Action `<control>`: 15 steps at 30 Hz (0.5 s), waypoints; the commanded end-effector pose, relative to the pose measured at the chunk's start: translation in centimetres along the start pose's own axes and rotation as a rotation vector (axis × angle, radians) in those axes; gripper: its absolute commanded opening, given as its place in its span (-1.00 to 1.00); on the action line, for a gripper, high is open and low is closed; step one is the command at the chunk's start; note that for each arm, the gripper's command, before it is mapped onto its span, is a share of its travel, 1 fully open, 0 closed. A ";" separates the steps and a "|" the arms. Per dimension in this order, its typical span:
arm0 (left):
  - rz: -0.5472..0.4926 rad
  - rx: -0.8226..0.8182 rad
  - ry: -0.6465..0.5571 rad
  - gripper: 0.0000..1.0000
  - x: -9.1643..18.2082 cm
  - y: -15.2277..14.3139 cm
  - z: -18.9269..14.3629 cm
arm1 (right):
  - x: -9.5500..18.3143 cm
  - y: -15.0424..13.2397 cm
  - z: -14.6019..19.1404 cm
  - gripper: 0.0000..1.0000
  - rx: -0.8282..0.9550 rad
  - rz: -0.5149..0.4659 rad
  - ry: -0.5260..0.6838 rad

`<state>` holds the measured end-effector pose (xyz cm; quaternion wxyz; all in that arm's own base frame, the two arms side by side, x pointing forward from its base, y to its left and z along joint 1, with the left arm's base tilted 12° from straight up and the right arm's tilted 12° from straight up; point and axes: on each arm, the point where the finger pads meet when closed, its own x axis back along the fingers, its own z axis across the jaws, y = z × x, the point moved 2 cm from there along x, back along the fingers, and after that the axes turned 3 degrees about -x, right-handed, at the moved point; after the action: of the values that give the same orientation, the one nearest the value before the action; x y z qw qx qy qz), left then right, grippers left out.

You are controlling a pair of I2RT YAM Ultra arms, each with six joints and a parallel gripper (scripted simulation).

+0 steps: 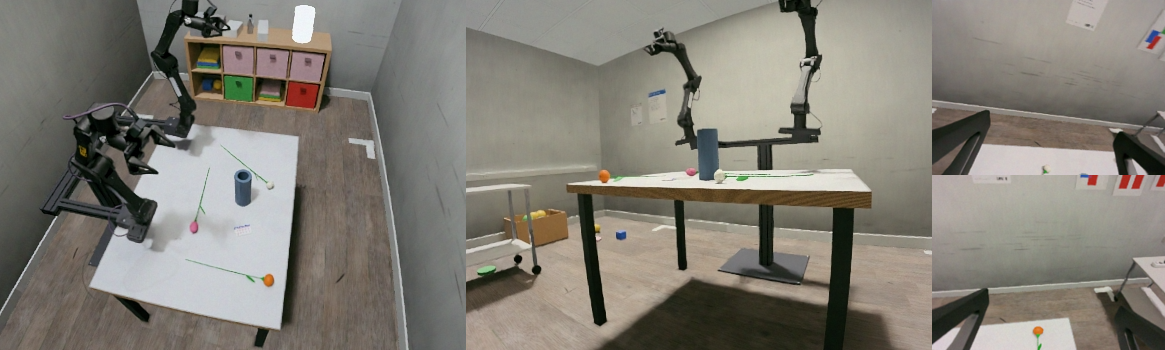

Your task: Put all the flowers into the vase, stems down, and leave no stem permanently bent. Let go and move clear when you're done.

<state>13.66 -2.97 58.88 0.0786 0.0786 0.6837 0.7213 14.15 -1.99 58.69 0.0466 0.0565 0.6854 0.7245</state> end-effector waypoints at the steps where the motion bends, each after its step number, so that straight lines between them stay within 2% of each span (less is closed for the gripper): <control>1: -0.008 0.006 0.105 1.00 0.8 0.3 1.4 | 1.6 1.1 0.4 1.00 0.006 -0.050 0.023; 3: -0.008 0.006 0.105 1.00 0.8 0.3 1.4 | 1.6 1.1 0.4 1.00 0.006 -0.050 0.023; 15: 0.012 0.005 0.500 1.00 2.4 0.0 6.3 | 1.6 1.0 0.8 1.00 0.006 -0.048 0.056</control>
<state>13.72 2.87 58.86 -0.0742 -0.0655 0.6850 0.7218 14.21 -1.47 58.69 0.0334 0.0439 0.6863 0.7252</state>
